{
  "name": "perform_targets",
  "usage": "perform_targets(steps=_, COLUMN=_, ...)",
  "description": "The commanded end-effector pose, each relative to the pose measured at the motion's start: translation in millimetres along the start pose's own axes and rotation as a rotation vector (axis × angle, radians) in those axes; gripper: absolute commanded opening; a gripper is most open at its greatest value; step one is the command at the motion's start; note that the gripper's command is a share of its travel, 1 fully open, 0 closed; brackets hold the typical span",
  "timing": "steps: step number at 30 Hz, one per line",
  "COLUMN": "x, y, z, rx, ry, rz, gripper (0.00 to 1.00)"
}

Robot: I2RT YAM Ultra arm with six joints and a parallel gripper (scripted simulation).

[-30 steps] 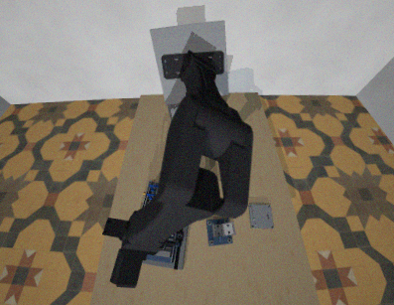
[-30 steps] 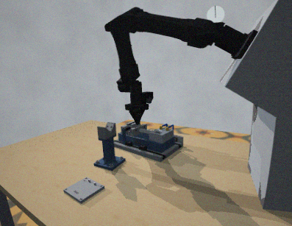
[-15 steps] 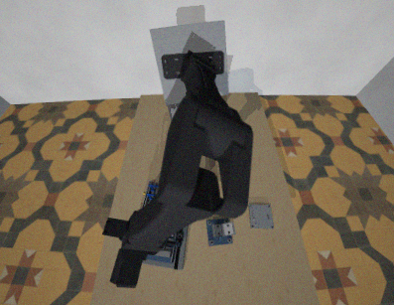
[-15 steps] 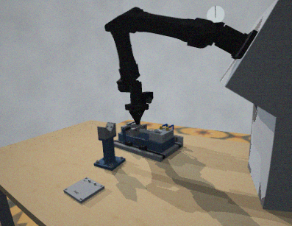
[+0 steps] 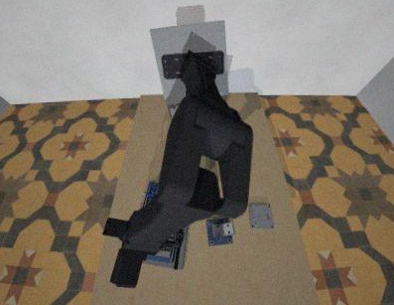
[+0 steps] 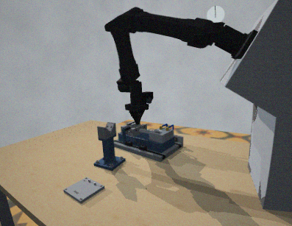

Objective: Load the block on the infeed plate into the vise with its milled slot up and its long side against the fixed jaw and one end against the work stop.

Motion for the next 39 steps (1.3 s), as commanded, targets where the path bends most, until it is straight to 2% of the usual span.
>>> perform_targets(steps=1, x=-9.3, y=0, z=9, rx=-0.012, ry=-0.033, rz=-0.022, gripper=0.00)
perform_targets(steps=10, x=-8.3, y=2, z=-1, rx=-0.008, ry=-0.027, rz=-0.021, gripper=0.00)
perform_targets(steps=11, x=-2.9, y=0, z=-7, rx=0.001, ry=-0.012, rz=-0.018, gripper=0.00)
perform_targets(steps=17, x=-8.2, y=2, z=-6, rx=-0.008, ry=-0.027, rz=-0.022, gripper=0.00)
perform_targets(steps=27, x=-6.5, y=2, z=-11, rx=0.001, ry=-0.012, rz=-0.019, gripper=0.00)
perform_targets(steps=39, x=-20.4, y=1, z=-12, rx=0.000, ry=-0.009, rz=-0.014, gripper=0.00)
Point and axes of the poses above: the point where the finger pads meet when closed, its own x axis out along the fingers, its own z axis across the jaws, y = z × x, the point moved 4 cm from there along -x, back along the fingers, and after that the axes turned 12 degrees about -x, right-handed, at the moved point
